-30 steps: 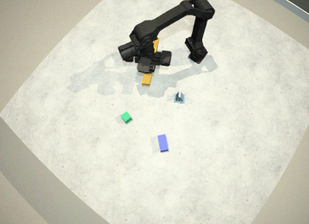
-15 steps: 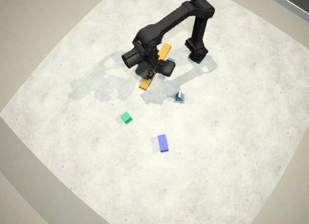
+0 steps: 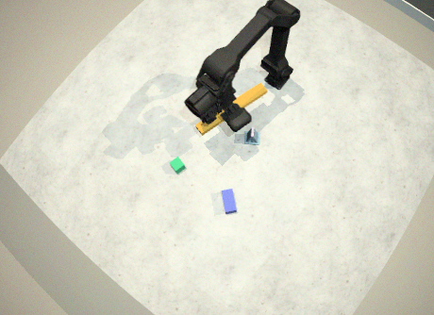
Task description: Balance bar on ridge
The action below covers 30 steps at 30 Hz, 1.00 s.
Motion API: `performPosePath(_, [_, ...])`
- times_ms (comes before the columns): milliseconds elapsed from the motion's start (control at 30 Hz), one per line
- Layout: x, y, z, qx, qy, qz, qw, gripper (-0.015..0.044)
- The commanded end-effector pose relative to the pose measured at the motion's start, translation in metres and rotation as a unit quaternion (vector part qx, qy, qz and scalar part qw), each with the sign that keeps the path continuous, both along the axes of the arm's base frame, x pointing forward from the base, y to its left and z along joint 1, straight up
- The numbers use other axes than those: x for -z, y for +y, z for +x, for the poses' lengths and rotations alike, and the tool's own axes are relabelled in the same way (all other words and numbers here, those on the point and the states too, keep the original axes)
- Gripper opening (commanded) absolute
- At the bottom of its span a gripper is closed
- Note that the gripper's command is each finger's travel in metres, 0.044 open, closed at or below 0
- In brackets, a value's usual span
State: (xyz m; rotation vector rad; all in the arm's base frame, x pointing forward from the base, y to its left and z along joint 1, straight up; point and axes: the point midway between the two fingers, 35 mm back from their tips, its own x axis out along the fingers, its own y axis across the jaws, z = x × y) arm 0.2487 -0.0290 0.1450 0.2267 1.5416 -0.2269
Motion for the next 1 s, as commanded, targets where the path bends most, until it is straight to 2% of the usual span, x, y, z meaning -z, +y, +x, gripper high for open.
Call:
performPosePath(0, [-0.003, 0.011, 0.004, 0.051, -0.004, 0.001, 0.999, 0.0000])
performPosePath(533, [-0.003, 0.065, 0.002, 0.338, -0.003, 0.010, 0.941, 0.0000])
performPosePath(967, [0.013, 0.067, 0.001, 0.347, -0.003, 0.010, 0.938, 0.0000])
